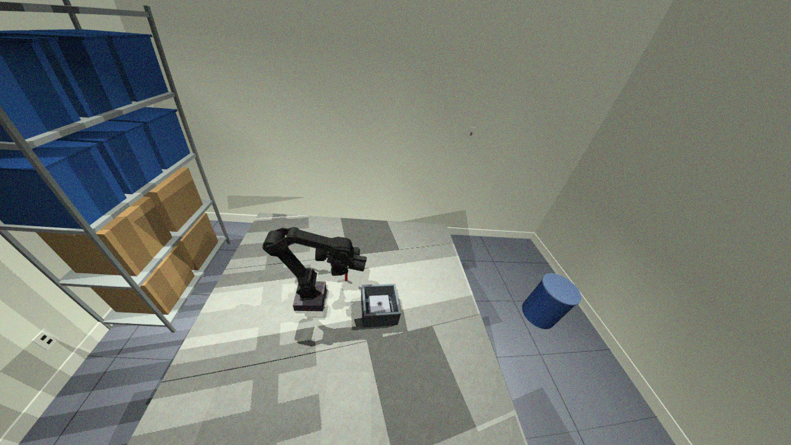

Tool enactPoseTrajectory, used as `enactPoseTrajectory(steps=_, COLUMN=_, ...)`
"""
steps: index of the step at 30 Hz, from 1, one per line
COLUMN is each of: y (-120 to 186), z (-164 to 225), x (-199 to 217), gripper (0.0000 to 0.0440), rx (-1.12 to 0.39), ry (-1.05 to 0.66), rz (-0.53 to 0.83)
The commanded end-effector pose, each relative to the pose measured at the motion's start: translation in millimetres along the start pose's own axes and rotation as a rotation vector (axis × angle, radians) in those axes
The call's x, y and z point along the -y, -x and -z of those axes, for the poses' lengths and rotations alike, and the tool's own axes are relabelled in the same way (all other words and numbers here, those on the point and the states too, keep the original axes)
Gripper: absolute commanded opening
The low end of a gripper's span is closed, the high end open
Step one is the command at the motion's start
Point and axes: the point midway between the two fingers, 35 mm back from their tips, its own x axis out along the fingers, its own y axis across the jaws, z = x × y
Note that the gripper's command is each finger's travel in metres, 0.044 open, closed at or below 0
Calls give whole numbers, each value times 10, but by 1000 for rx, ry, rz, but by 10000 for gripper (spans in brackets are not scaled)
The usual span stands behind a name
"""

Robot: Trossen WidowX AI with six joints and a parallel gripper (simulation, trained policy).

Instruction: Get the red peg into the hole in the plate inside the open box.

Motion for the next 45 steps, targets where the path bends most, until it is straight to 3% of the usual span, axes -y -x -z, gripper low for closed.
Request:
enactPoseTrajectory(steps=1, y=0, z=-18, x=-10, gripper=412, rx=24, ry=7, rz=1)
enactPoseTrajectory(steps=6, y=-46, z=-131, x=10, gripper=439, rx=172, ry=59, rz=55)
enactPoseTrajectory(steps=21, y=-316, z=-609, x=-101, gripper=440, rx=630, ry=243, rz=191)
enactPoseTrajectory(steps=29, y=-599, z=-892, x=-297, gripper=440, rx=802, ry=373, rz=173)
enactPoseTrajectory(steps=38, y=-930, z=-1147, x=-507, gripper=440, rx=897, ry=499, rz=101)
enactPoseTrajectory(steps=41, y=-1004, z=-1203, x=-542, gripper=430, rx=915, ry=518, rz=86)
enactPoseTrajectory(steps=45, y=-1071, z=-1271, x=-548, gripper=368, rx=927, ry=517, rz=80)
